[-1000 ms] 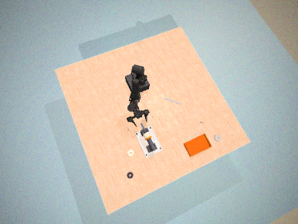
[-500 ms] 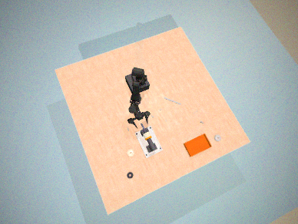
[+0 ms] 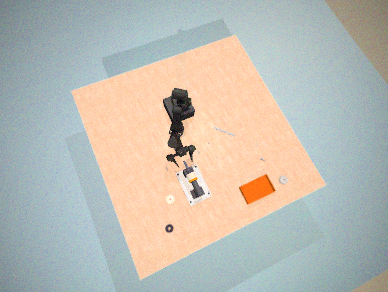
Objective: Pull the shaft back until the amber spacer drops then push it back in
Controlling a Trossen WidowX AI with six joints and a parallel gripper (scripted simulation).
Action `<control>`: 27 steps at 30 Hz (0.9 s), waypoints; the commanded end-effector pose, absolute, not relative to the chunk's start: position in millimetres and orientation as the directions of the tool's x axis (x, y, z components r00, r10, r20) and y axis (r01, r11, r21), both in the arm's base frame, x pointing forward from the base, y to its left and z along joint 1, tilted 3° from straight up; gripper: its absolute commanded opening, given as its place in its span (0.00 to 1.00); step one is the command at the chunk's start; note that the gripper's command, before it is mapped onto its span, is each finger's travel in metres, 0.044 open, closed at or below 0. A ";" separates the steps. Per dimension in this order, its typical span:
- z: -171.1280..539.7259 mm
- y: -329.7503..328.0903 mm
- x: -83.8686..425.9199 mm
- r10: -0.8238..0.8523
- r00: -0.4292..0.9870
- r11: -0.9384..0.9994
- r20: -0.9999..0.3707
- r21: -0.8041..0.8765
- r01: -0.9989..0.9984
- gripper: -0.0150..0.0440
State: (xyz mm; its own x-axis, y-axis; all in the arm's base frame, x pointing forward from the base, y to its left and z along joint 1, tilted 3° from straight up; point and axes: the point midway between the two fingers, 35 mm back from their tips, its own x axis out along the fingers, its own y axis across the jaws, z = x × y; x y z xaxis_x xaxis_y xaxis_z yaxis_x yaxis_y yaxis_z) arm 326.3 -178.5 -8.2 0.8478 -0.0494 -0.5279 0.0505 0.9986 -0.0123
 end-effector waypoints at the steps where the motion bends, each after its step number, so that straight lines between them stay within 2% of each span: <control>1: -7.6 -179.2 326.8 -0.053 0.849 0.998 -0.526 -0.013 0.054 1.00; 27: -16.8 -180.0 342.3 -0.053 0.850 0.998 -0.525 -0.013 0.054 1.00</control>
State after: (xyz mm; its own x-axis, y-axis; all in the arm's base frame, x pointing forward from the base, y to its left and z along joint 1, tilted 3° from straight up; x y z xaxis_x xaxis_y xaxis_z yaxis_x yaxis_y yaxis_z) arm 337.3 -179.2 -16.2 0.8468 -0.0497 -0.5296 0.0521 0.9986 -0.0104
